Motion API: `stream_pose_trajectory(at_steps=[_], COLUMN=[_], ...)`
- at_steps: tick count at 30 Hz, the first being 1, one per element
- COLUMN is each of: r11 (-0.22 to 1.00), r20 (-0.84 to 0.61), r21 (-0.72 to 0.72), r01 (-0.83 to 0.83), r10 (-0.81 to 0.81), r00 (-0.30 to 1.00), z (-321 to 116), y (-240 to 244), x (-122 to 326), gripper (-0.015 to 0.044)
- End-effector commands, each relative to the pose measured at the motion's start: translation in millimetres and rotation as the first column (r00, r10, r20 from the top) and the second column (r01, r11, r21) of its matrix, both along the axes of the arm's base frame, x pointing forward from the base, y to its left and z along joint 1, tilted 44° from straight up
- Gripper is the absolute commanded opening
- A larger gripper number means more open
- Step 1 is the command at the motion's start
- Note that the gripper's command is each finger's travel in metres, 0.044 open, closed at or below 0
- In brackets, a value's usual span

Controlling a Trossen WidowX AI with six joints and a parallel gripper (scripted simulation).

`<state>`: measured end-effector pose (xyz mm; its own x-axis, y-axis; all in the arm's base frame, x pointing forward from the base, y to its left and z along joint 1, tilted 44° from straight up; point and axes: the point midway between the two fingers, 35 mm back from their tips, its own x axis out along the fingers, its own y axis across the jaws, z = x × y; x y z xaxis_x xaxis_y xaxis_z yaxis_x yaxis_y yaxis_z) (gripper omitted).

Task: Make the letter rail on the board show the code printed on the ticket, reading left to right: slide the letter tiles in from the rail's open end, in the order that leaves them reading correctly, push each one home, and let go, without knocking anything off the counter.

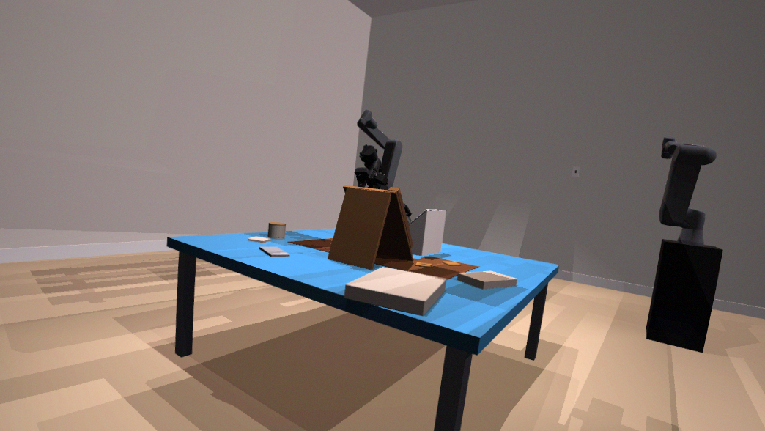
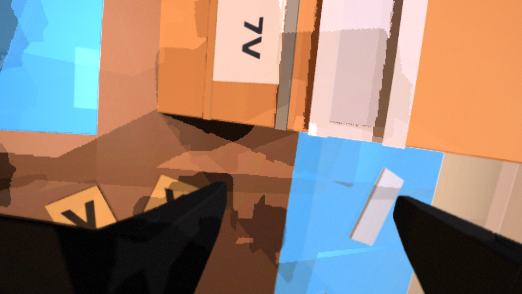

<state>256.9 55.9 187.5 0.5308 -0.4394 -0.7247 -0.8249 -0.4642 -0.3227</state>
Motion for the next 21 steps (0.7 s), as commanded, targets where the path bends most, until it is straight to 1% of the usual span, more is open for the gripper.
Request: stream_pose_trajectory(at_steps=[1,7,14,17,21], r11=[0.996,0.976,0.954,0.952,0.952], r20=[-0.087,-0.246,-0.449,-0.489,-0.491], r21=[-0.087,-0.211,-0.297,-0.305,-0.305], r01=[0.026,0.046,0.041,0.038,0.037], r10=[-0.033,-0.099,-0.177,-0.190,-0.191], r00=[0.996,0.964,0.876,0.851,0.850], z=[-12.3,-30.0,-51.9,-54.4,-54.4], y=[-48.0,-121.9,-191.9,-204.8,-205.5], x=[-3.2,-24.0,-73.6,-84.8,-85.3], gripper=[0.0340,0.0340,0.0340,0.0340,0.0340])
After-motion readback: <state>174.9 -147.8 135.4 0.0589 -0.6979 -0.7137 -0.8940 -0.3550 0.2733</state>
